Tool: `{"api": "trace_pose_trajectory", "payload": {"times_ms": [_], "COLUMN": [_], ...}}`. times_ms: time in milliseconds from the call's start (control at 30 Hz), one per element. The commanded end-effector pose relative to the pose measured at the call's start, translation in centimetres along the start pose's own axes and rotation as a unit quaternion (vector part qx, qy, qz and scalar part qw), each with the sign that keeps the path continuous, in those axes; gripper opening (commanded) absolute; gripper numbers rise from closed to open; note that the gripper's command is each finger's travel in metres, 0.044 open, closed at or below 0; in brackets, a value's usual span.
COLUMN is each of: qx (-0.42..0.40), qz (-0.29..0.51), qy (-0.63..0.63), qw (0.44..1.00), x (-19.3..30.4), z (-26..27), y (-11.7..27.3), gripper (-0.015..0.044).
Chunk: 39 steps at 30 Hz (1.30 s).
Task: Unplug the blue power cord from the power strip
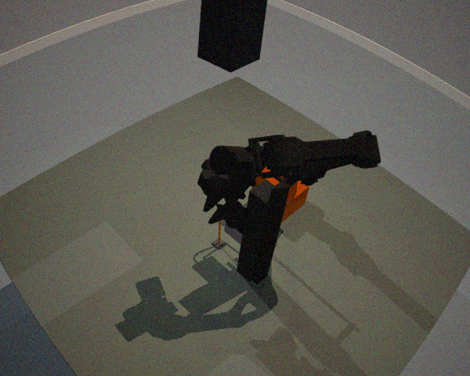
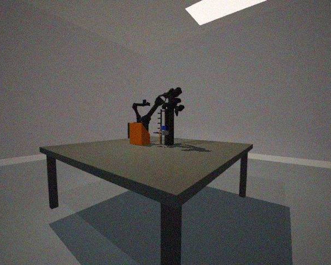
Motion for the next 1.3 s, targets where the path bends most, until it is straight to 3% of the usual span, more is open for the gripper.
{"api": "trace_pose_trajectory", "payload": {"times_ms": [0, 167, 267, 1267], "qx": [0.008, 0.039, 0.052, 0.052], "qz": [0.086, 0.21, 0.243, 0.243], "qy": [-0.191, -0.468, -0.537, -0.538], "qw": [0.978, 0.857, 0.806, 0.806], "x": [2.5, 7.0, 8.3, 8.5], "z": [-3.7, -7.8, -8.6, -5.9], "y": [-2.3, -4.7, -5.1, -4.5], "gripper": [0.016, 0.016, 0.016, 0.016]}}
Point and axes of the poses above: the point midway between the two fingers, 35 mm back from their tips, its own y axis back along the fingers, its own z axis across the jaws, x = y × z, the point moved 7 cm from there along y, back along the fingers, and after that the axes turned 13 degrees about y, right-handed, at the moved point
